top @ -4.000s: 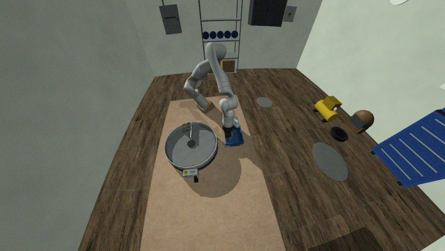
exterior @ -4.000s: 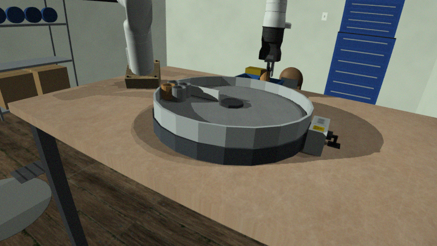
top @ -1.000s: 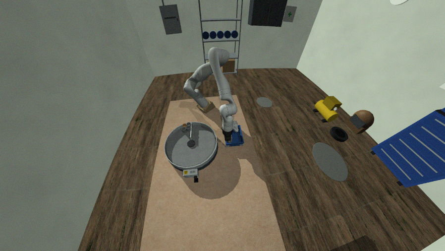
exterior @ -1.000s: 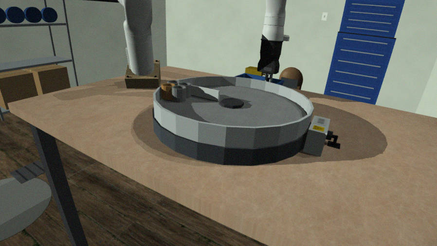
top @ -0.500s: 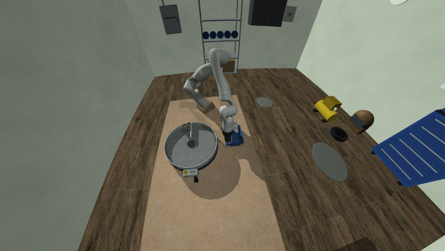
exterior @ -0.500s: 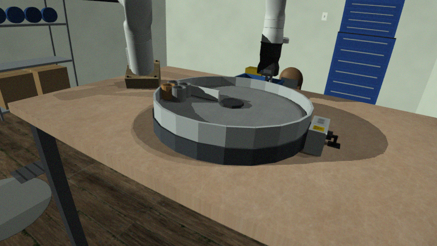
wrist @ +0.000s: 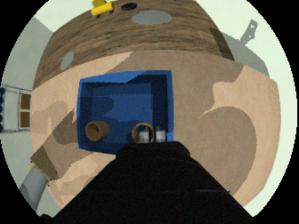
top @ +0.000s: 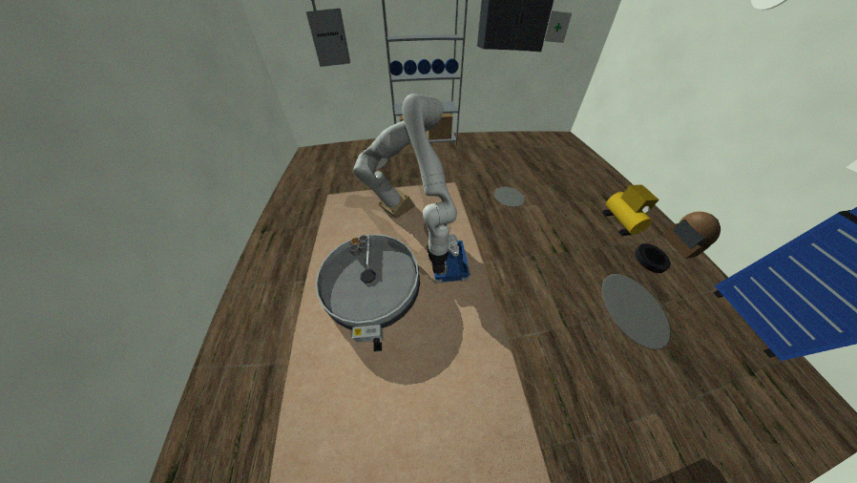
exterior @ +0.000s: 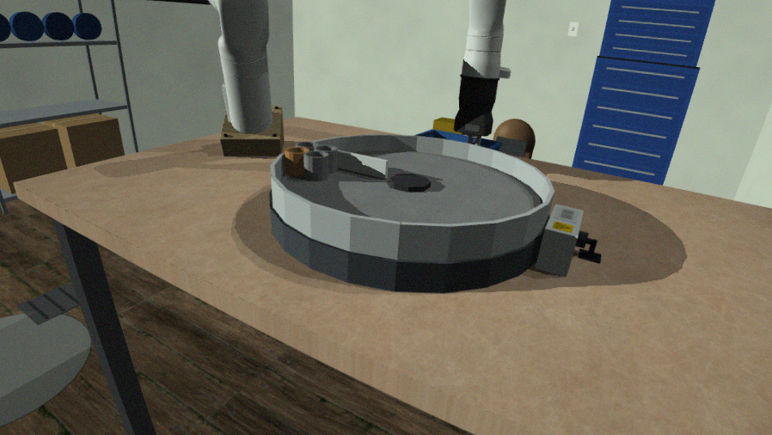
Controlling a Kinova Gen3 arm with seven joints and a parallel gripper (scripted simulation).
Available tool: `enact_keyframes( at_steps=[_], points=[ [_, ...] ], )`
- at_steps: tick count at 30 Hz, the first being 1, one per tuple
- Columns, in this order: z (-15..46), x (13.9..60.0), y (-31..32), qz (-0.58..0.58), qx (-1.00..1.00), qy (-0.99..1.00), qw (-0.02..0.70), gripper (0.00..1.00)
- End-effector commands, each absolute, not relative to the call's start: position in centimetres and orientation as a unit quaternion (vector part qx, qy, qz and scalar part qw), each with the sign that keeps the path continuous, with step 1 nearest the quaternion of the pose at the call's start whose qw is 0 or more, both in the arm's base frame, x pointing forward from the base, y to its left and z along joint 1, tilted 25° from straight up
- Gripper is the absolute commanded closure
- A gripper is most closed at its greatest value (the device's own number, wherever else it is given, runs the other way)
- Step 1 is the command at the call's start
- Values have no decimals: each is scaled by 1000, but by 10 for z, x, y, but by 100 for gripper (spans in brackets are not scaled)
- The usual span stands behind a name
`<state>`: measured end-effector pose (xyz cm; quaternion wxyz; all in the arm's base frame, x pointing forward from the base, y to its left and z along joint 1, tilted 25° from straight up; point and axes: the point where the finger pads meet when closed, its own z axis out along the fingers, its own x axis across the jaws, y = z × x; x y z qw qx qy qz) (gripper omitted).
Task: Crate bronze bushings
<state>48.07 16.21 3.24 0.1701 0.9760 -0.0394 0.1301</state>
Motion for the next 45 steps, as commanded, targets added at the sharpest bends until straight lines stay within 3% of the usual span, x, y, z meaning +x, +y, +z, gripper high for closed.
enact_keyframes(
  at_steps=[1, 5, 6, 45],
  points=[
    [33, 481, 163, 131, 976, -39, 170, 100],
    [33, 481, 163, 131, 976, -39, 170, 100],
    [33, 481, 163, 131, 976, -39, 170, 53],
    [33, 481, 163, 131, 976, -39, 170, 53]
  ],
)
